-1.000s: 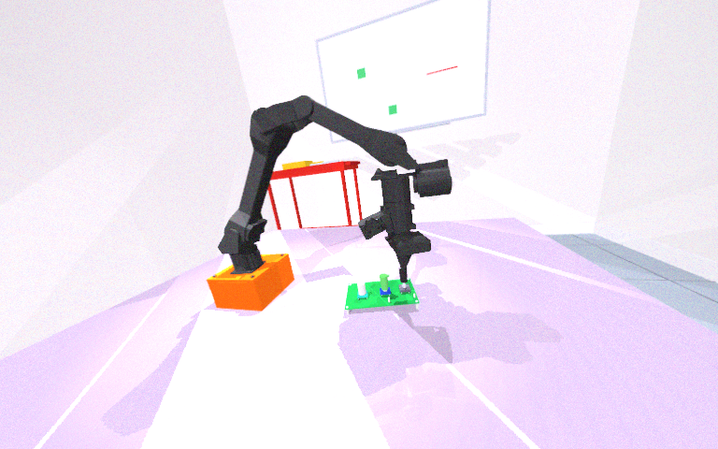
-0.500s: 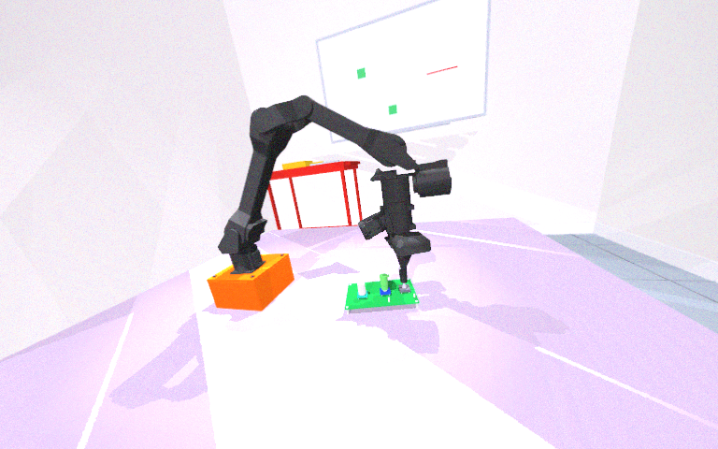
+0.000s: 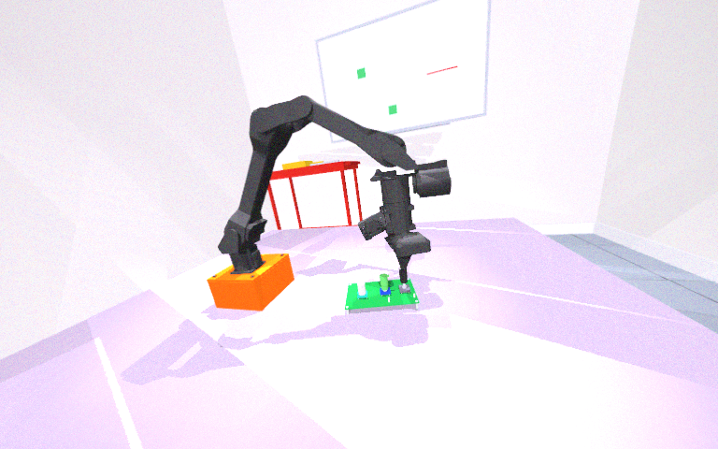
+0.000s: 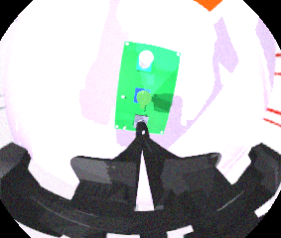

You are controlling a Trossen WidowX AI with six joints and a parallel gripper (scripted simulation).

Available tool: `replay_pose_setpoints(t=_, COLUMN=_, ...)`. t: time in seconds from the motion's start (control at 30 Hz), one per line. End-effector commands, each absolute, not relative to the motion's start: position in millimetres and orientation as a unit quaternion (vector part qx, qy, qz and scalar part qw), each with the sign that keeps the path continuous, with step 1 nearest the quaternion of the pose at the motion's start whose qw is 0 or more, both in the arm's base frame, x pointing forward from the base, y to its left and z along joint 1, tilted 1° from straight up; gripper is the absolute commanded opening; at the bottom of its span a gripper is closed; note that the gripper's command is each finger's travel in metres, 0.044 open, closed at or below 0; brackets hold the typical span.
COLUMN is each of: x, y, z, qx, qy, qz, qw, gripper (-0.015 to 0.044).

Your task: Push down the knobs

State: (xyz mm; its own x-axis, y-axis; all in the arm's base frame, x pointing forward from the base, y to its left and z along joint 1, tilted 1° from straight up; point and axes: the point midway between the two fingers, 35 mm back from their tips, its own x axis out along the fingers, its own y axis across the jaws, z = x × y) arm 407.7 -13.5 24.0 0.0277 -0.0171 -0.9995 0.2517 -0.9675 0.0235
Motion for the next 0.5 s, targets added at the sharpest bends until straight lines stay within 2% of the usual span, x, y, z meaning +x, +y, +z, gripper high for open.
replay_pose_setpoints(t=0.0, x=408.4, y=-13.0, z=9.2, qx=0.708, qy=0.084, qz=-0.695, qw=0.094, gripper=0.0000)
replay_pose_setpoints(t=0.47, x=408.5, y=-13.0, z=6.2, qx=0.708, qy=0.084, qz=-0.695, qw=0.094, gripper=0.0000)
